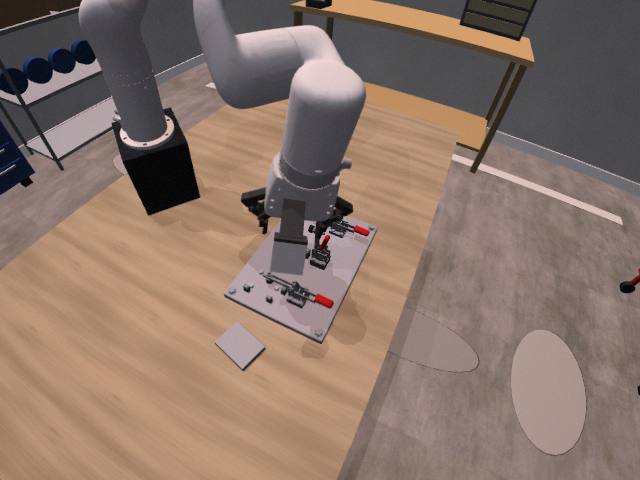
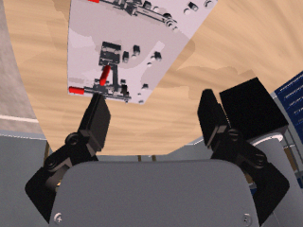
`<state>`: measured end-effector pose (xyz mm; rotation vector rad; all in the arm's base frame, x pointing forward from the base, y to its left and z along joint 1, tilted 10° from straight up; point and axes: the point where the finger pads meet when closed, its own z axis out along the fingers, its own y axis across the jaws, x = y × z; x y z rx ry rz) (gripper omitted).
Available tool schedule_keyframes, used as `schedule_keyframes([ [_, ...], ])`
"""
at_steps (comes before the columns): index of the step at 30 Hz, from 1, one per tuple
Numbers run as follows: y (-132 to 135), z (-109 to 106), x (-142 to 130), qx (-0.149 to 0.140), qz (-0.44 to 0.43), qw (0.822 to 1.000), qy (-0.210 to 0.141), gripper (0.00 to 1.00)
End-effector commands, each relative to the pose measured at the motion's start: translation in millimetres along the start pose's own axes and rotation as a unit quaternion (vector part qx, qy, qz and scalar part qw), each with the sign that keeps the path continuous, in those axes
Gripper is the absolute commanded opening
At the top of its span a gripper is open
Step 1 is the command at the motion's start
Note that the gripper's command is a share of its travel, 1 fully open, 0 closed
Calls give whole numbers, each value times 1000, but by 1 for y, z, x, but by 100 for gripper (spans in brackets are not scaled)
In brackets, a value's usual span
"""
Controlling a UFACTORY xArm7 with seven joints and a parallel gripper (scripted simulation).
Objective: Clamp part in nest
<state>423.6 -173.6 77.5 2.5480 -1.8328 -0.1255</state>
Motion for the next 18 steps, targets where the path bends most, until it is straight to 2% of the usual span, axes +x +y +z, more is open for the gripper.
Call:
schedule_keyframes([
  [1, 0, -2, 1, 4, -4, 1000, 4, 100],
  [5, 0, -2, 1, 4, -4, 1000, 4, 100],
  [7, 15, -2, 6, 3, -87, 996, 29, 100],
  [18, 16, -2, 6, 3, -97, 995, 32, 100],
])
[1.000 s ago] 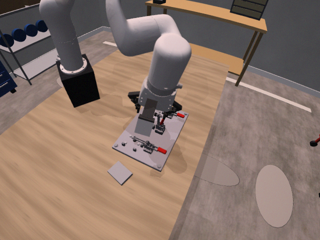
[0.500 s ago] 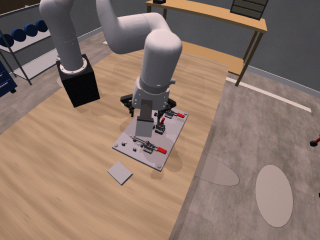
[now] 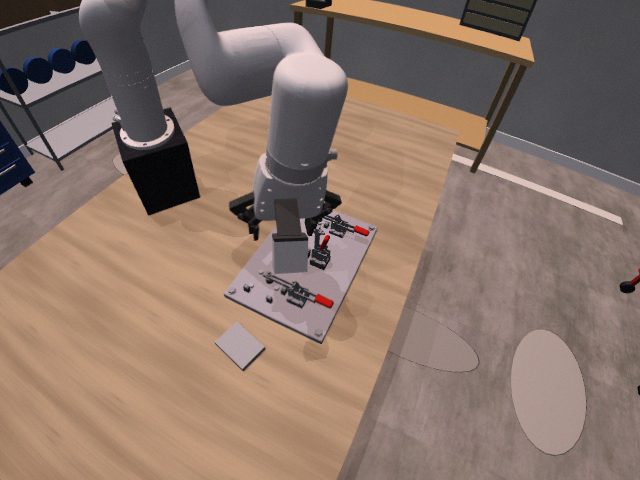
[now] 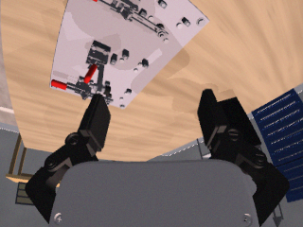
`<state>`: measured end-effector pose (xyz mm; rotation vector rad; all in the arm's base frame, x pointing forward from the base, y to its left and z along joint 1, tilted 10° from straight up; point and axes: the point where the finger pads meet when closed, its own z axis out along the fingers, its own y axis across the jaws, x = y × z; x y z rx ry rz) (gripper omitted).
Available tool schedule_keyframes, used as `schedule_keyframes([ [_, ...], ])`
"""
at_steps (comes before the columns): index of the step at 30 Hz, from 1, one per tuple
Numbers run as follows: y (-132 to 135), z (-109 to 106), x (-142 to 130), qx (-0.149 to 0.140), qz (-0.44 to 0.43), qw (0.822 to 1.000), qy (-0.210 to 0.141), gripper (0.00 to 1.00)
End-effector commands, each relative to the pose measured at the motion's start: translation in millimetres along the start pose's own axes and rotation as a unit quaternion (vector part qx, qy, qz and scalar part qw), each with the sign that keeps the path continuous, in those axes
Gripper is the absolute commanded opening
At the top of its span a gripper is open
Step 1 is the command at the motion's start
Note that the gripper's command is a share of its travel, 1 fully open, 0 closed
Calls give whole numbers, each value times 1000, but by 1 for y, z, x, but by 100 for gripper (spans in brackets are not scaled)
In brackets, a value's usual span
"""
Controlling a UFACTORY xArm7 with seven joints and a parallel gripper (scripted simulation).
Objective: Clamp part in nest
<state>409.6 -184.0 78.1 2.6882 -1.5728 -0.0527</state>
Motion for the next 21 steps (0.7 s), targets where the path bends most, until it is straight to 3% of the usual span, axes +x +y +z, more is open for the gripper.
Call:
schedule_keyframes([
  [1, 0, -1, 1, 3, -3, 1000, 4, 100],
  [5, 0, -1, 1, 3, -3, 1000, 4, 100],
  [7, 12, -1, 1, 1, -87, 996, 26, 100],
  [21, 13, -1, 1, 1, -91, 995, 27, 100],
])
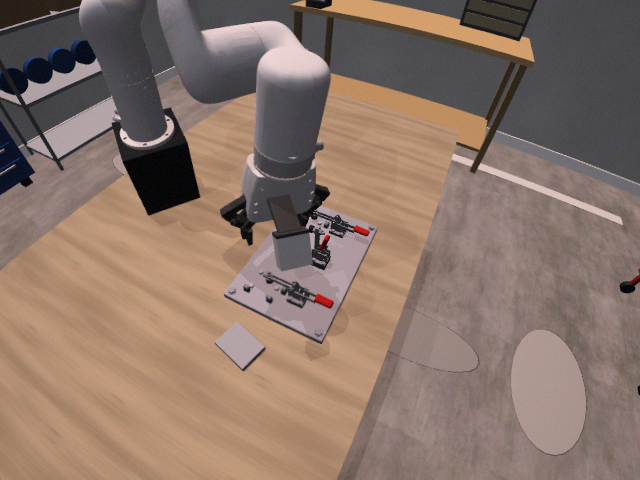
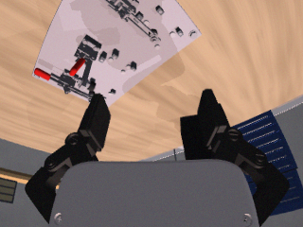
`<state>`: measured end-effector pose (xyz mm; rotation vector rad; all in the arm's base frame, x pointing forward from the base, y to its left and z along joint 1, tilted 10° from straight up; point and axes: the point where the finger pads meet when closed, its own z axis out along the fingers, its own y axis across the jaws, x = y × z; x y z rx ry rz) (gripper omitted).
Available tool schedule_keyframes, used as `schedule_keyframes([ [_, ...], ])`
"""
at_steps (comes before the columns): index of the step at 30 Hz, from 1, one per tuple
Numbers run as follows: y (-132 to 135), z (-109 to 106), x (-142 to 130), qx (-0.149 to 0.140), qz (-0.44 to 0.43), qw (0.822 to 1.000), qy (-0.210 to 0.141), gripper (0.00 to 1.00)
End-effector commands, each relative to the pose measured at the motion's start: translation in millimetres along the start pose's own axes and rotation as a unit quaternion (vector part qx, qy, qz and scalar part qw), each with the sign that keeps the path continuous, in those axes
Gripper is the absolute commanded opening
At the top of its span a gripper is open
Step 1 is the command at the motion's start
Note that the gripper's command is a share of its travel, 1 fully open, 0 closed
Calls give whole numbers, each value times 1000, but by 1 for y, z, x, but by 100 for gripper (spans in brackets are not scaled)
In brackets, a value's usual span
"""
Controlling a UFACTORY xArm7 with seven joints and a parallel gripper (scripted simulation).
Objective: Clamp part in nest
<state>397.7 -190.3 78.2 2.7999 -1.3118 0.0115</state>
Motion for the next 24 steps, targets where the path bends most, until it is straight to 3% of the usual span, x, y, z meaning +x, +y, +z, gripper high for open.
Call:
schedule_keyframes([
  [1, 0, -1, 1, 1, -1, 1000, 2, 100],
  [3, 8, 0, -3, 0, -82, 996, 22, 100],
  [17, 8, 0, -3, 0, -82, 996, 22, 100],
  [19, 14, 1, -8, 0, -153, 988, 38, 100],
  [24, 14, 1, -8, 0, -153, 988, 38, 100],
])
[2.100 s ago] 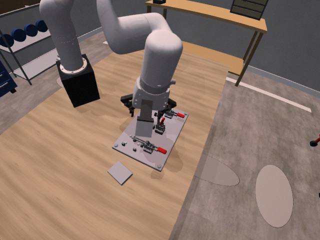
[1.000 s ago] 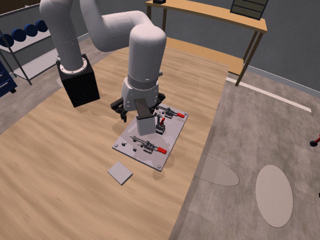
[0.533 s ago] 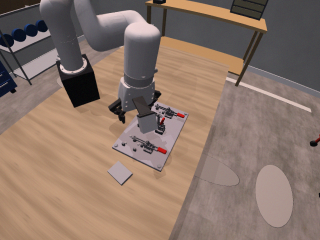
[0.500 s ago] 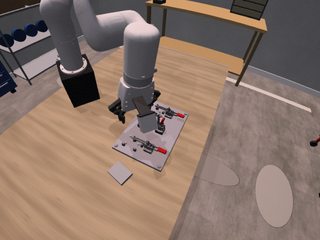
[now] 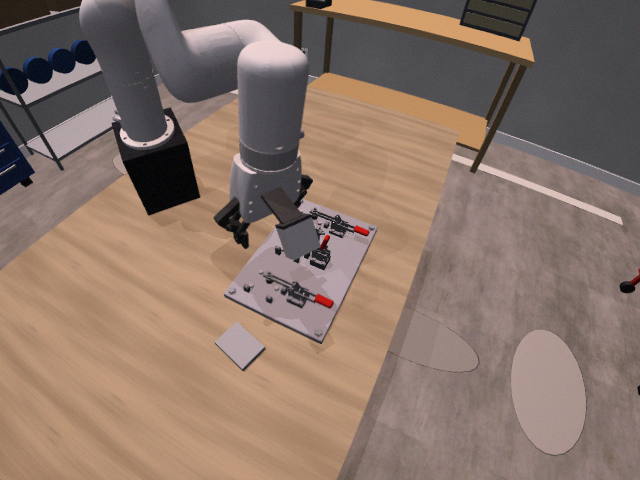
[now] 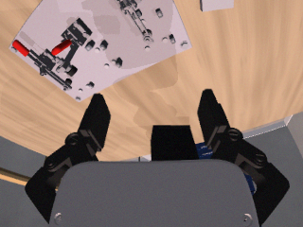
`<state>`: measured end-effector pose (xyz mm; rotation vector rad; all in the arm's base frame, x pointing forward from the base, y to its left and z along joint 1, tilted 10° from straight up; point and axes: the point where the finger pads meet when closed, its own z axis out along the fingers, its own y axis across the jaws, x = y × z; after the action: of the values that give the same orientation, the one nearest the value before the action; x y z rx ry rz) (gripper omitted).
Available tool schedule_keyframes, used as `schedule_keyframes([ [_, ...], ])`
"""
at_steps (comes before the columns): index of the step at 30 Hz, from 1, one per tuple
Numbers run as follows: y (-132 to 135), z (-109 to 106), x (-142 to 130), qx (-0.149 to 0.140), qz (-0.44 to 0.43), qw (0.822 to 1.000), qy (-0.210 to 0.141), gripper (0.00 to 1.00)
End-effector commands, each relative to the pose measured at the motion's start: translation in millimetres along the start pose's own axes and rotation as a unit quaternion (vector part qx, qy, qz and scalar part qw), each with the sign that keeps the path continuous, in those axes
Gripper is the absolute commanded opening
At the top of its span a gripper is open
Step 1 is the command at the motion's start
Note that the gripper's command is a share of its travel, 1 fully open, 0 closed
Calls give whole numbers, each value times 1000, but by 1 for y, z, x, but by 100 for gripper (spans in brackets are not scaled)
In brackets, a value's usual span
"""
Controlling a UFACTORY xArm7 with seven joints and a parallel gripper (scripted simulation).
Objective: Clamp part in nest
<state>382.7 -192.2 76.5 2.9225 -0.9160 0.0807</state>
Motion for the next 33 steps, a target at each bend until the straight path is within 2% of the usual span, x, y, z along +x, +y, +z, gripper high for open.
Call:
schedule_keyframes([
  [1, 1, -1, 0, 1, -19, 1000, 9, 100],
  [9, 1, -1, 0, 1, -19, 1000, 9, 100],
  [11, 2, 0, -6, 1, -80, 997, 23, 100],
  [24, 2, 0, -6, 1, -80, 997, 23, 100],
  [26, 2, 0, -11, 2, -129, 991, 33, 100],
  [33, 2, 0, -11, 2, -129, 991, 33, 100],
])
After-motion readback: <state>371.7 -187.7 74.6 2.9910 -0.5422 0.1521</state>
